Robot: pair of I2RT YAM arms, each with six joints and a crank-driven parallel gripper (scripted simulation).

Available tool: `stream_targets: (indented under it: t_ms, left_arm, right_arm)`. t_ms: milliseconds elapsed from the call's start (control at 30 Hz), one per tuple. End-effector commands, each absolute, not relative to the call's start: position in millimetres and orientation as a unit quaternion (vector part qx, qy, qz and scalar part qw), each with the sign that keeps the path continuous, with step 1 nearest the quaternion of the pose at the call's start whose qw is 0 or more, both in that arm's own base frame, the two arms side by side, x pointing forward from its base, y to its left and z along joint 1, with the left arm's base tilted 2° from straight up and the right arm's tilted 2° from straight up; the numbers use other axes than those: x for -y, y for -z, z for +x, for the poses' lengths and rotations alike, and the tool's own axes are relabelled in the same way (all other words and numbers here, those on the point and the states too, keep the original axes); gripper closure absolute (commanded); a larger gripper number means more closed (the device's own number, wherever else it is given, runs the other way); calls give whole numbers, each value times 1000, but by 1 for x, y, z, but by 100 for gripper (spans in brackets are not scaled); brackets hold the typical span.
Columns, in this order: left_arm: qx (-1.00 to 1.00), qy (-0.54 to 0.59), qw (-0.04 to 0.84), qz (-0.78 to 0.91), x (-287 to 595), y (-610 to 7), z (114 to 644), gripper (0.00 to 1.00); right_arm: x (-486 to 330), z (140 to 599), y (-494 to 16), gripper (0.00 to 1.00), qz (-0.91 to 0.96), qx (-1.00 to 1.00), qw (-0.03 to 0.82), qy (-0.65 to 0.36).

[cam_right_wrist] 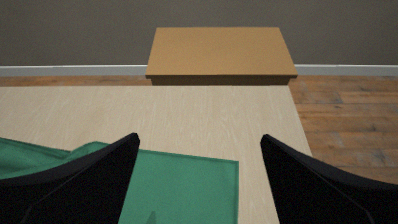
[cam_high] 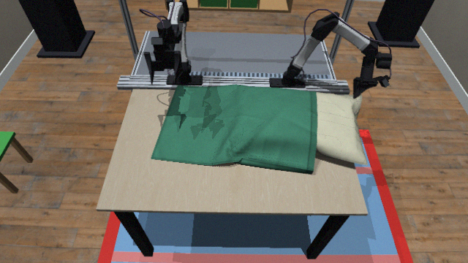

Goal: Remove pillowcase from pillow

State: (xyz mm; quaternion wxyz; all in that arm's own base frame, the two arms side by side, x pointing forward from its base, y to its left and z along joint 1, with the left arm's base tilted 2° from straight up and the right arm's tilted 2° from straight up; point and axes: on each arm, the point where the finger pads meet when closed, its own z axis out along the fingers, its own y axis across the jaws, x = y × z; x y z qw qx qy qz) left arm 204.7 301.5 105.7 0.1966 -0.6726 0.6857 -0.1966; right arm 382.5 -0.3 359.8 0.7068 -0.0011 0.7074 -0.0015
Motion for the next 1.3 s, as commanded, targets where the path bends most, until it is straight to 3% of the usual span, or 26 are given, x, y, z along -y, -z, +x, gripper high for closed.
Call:
stream_targets:
  t_ms: [0,333,767,933,1067,1200,1233,1267]
  left_arm:
    - [-690,176,235,-662,-334,-117,208,99]
    - [-692,171,246,-657,-334,-123,211,99]
    - [-693,193,211,-662,-320,-76,211,99]
    - [-697,175,244,-651,-325,-98,212,99]
    - [-691,193,210,-664,-320,-64,209,99]
    - [-696,177,239,-654,-328,-86,212,99]
    - [-696,185,226,-656,-320,-78,212,99]
    - [-696,186,223,-656,-318,-76,212,99]
  right_arm:
    - [-4,380,-358,0,-7,-712,702,-5]
    - [-4,380,-358,0,-7,-712,702,-5]
    - [-4,380,-358,0,-7,-712,702,-5]
    - [-4,380,-358,0,-7,-712,702,-5]
    - [-4,380,-358,0,-7,-712,702,-5]
    - [-4,380,-358,0,-7,-712,702,-5]
    - [-4,380,-358,37,-7,-712,702,-5]
    - [-4,380,-358,37,-7,-712,702,-5]
